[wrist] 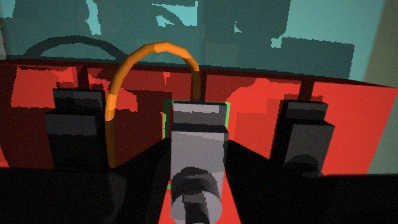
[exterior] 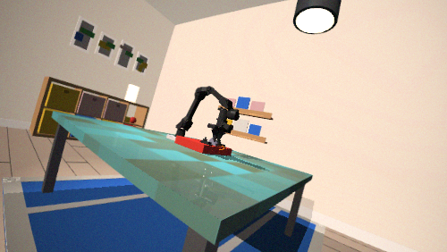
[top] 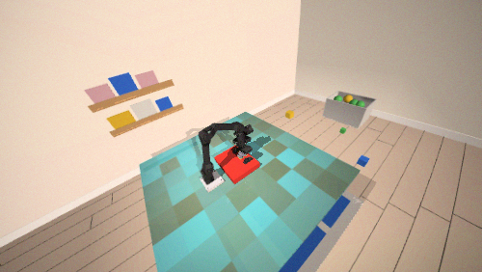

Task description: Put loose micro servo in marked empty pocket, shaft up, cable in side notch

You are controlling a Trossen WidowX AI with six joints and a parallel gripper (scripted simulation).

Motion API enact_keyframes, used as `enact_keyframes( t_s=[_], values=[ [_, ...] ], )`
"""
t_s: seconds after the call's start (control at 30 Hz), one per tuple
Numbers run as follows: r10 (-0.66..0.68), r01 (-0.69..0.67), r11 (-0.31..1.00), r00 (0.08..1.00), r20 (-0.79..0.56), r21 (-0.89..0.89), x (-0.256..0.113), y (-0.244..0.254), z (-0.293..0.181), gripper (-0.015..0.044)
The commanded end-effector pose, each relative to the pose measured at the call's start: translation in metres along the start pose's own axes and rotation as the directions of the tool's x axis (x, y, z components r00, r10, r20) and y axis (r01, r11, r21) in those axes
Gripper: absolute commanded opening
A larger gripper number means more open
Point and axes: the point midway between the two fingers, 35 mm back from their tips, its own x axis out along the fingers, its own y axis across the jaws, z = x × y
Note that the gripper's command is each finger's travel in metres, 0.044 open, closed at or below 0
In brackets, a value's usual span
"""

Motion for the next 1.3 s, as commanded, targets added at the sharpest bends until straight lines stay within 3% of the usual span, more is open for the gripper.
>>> enact_keyframes(
  t_s=[0.0,0.53,0.77,0.97,1.17,1.27],
  values=[
    [0.001,-0.001,1.000,1.000,0.001,0.002,0.003,0.000,0.000,0.0000],
    [0.001,-0.001,1.000,1.000,0.001,0.002,0.019,0.000,0.000,0.0000],
    [0.001,-0.001,1.000,1.000,0.001,0.002,0.018,0.000,0.000,0.0184],
    [0.001,-0.001,1.000,1.000,0.001,0.002,-0.014,0.000,-0.003,0.0187],
    [0.001,-0.001,1.000,1.000,0.001,0.002,-0.017,0.000,-0.005,0.0187],
    [0.000,0.000,1.000,1.000,-0.001,0.004,-0.023,0.000,-0.014,0.0266]
  ],
)
